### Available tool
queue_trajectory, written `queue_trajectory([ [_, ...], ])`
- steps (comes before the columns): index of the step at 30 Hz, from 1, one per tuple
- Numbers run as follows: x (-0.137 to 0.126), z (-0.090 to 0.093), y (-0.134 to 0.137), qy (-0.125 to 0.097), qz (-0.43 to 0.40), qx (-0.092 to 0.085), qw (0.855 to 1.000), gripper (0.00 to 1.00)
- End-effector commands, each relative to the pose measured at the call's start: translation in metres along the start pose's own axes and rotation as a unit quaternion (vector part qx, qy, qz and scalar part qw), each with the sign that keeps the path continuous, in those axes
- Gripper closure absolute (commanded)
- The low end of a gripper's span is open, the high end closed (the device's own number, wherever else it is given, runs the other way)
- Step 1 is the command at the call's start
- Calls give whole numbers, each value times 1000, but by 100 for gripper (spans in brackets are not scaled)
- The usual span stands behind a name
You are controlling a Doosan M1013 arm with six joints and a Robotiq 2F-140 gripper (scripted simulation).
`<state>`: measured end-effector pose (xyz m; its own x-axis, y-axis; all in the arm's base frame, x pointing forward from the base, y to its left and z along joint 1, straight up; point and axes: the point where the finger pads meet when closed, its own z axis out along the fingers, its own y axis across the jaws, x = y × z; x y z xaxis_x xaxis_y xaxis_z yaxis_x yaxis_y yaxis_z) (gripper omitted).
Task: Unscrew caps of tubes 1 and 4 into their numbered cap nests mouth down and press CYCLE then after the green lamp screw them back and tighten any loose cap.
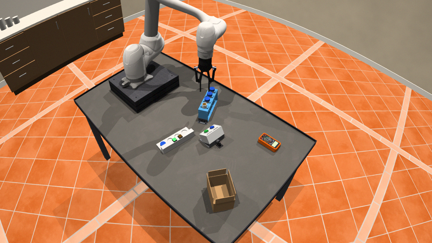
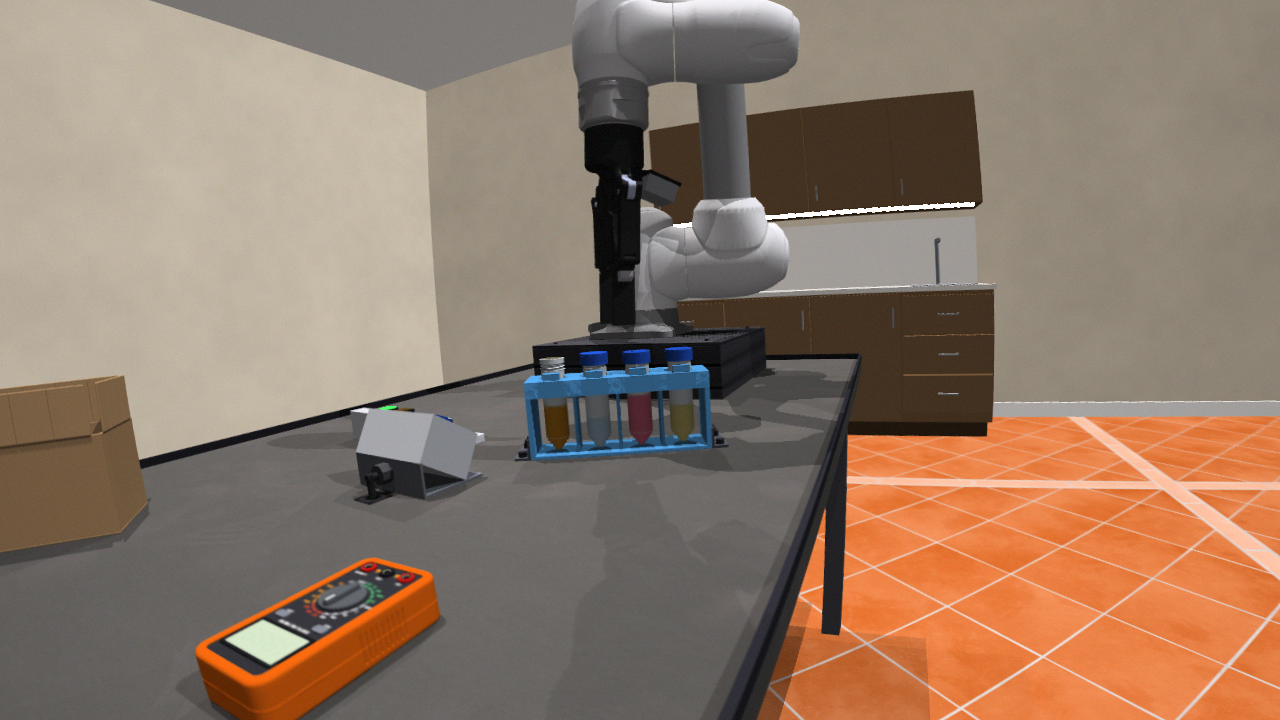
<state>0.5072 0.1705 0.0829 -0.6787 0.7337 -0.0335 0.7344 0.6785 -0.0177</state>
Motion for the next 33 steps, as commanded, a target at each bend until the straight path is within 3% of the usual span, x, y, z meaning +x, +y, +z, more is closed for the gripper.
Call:
queue_trajectory([
  [1, -21, 0, -15, 18, -138, -10, 990, 64],
  [8, -54, 2, -42, 17, -327, -14, 945, 64],
  [10, -54, 2, -42, 17, -327, -14, 945, 64],
  [25, -152, 7, -120, 16, -327, -14, 945, 64],
  [27, -152, 7, -120, 16, -327, -14, 945, 64],
  [33, -191, 9, -151, 16, -327, -14, 945, 64],
])
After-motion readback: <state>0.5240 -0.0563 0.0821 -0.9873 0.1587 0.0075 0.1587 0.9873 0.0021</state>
